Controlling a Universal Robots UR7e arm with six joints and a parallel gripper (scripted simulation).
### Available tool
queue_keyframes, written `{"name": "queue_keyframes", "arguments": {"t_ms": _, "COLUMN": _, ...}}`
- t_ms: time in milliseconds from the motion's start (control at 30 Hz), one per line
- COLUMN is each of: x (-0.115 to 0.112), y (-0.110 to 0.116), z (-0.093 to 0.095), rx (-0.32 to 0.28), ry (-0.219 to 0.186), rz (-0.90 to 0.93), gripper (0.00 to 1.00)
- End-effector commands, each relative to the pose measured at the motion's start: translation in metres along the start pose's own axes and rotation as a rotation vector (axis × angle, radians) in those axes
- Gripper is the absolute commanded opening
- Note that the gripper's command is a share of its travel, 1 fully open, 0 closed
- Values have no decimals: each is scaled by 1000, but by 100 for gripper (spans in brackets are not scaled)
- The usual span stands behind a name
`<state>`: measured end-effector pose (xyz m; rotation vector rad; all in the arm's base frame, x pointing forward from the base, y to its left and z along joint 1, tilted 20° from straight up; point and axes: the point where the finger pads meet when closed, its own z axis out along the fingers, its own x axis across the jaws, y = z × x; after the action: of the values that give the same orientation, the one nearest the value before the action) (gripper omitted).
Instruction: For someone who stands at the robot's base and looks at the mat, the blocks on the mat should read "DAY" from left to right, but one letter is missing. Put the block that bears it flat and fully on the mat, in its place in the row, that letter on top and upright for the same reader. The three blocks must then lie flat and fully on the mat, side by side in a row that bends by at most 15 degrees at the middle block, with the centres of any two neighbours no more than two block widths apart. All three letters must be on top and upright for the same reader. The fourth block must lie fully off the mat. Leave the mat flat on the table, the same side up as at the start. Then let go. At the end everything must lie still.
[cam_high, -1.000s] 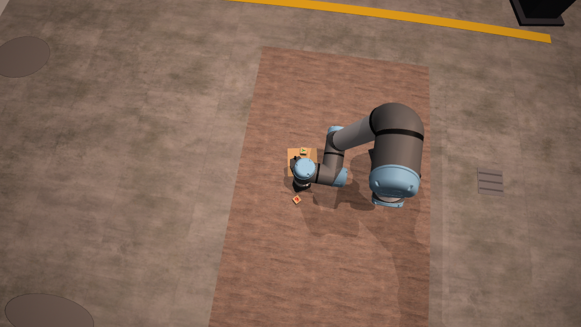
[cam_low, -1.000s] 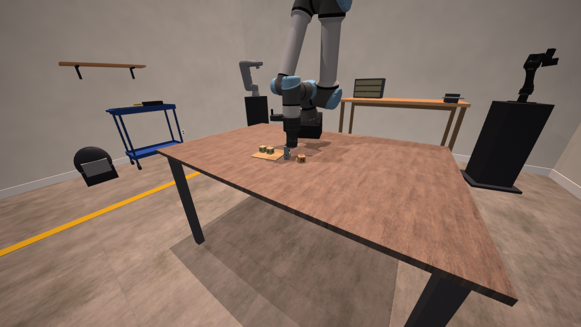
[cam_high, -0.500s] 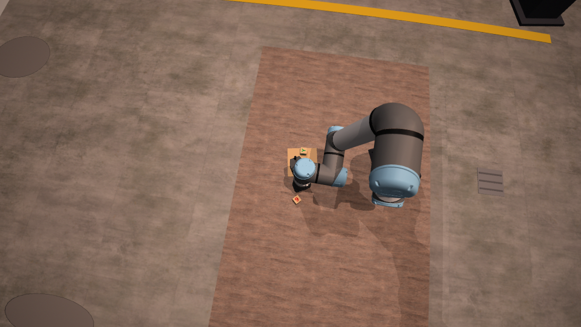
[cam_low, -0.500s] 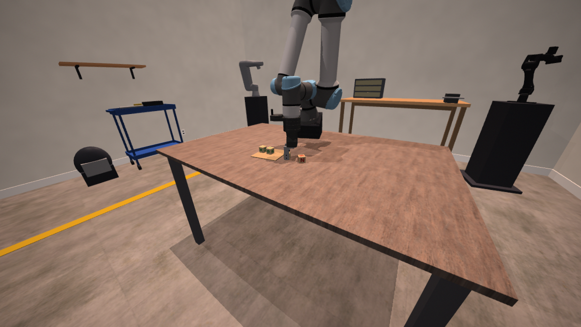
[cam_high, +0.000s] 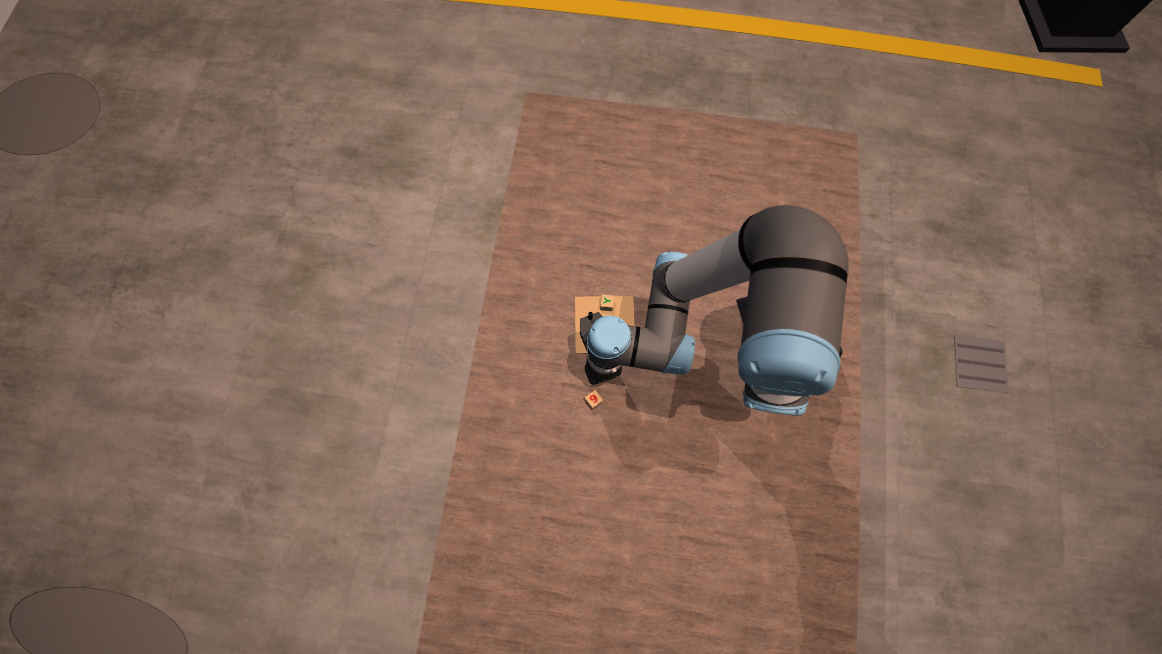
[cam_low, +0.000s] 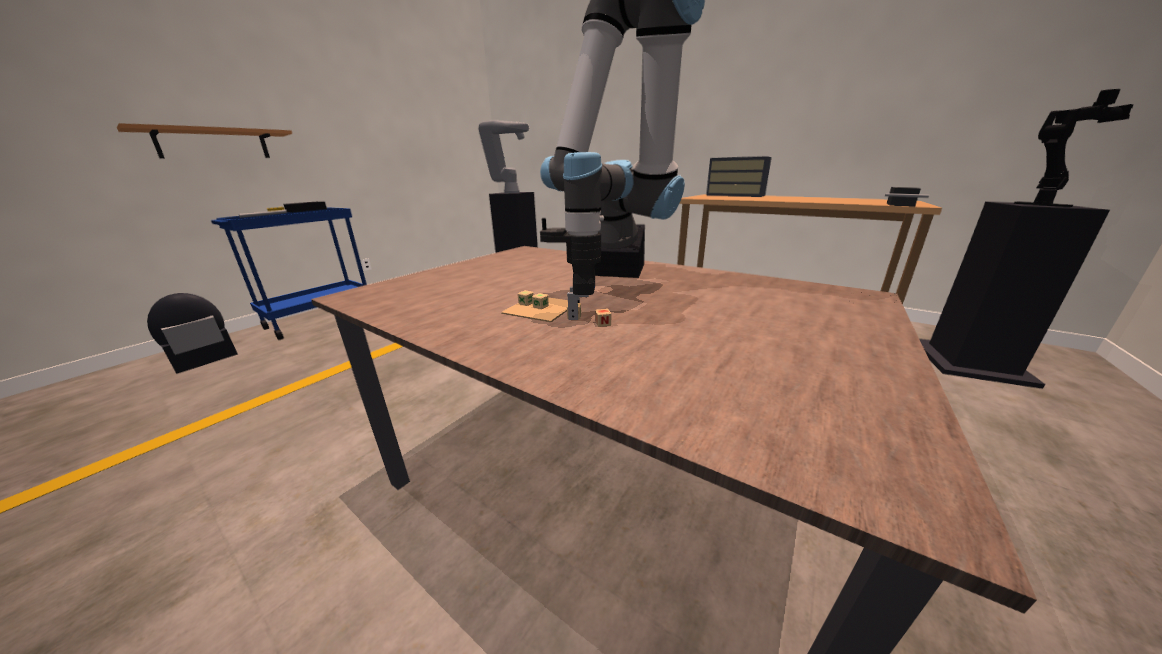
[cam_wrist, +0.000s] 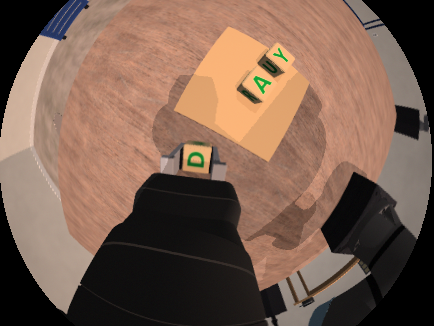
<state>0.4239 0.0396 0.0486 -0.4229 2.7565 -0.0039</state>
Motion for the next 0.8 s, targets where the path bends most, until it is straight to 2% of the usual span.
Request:
{"name": "queue_keyframes", "arguments": {"t_ms": 0, "x": 0, "y": 1, "z": 0, "rx": 0, "ry": 1, "rz": -1, "gripper": 57}}
{"name": "queue_keyframes", "arguments": {"t_ms": 367, "x": -1, "y": -1, "z": -7, "rx": 2, "ry": -2, "rz": 0, "gripper": 57}}
{"name": "queue_keyframes", "arguments": {"t_ms": 767, "x": -2, "y": -1, "z": -42, "rx": 3, "ry": -4, "rz": 0, "gripper": 57}}
